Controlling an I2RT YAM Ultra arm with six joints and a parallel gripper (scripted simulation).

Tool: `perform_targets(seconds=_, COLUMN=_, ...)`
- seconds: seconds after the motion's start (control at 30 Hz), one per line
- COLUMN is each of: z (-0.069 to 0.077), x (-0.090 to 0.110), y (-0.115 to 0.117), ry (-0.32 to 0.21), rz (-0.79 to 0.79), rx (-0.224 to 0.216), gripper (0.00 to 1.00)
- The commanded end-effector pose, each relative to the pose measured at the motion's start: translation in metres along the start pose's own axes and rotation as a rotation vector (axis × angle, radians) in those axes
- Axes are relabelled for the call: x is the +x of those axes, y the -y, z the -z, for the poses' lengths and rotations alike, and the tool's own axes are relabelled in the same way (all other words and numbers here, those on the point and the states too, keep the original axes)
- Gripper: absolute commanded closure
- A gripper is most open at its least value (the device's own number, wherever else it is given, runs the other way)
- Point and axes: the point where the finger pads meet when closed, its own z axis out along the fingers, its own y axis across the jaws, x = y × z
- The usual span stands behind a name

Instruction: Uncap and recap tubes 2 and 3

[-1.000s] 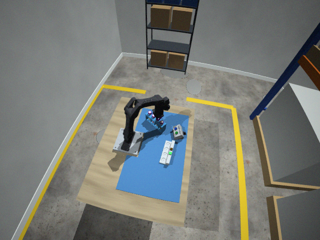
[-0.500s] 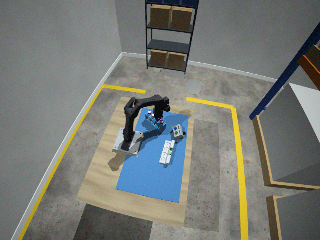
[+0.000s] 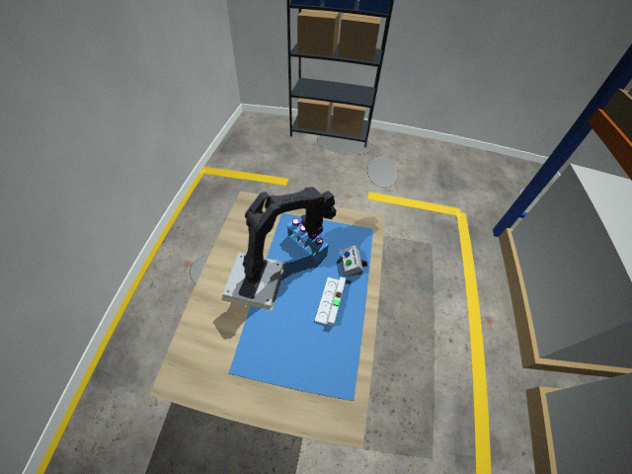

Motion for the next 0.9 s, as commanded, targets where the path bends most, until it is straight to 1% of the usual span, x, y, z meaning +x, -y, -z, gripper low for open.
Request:
perform_targets(seconds=0.0, z=0.0049, x=-0.0020, y=-0.0003, ry=0.017, rz=0.181, rx=-0.002, gripper=0.51)
perform_targets(seconds=0.23, z=0.0049, x=-0.0019, y=-0.0003, ry=0.017, rz=0.461, rx=0.000, gripper=0.51)
perform_targets(seconds=0.3, z=0.0049, x=-0.0019, y=-0.0003, ry=0.017, rz=0.461, rx=0.000, gripper=0.51)
perform_targets(seconds=0.8, z=0.0049, x=-0.0019, y=-0.0003, ry=0.017, rz=1.061, rx=0.005, gripper=0.51)
perform_targets(seconds=0.87, z=0.0049, x=-0.0019, y=-0.0003, ry=0.017, rz=1.061, rx=0.005, gripper=0.51)
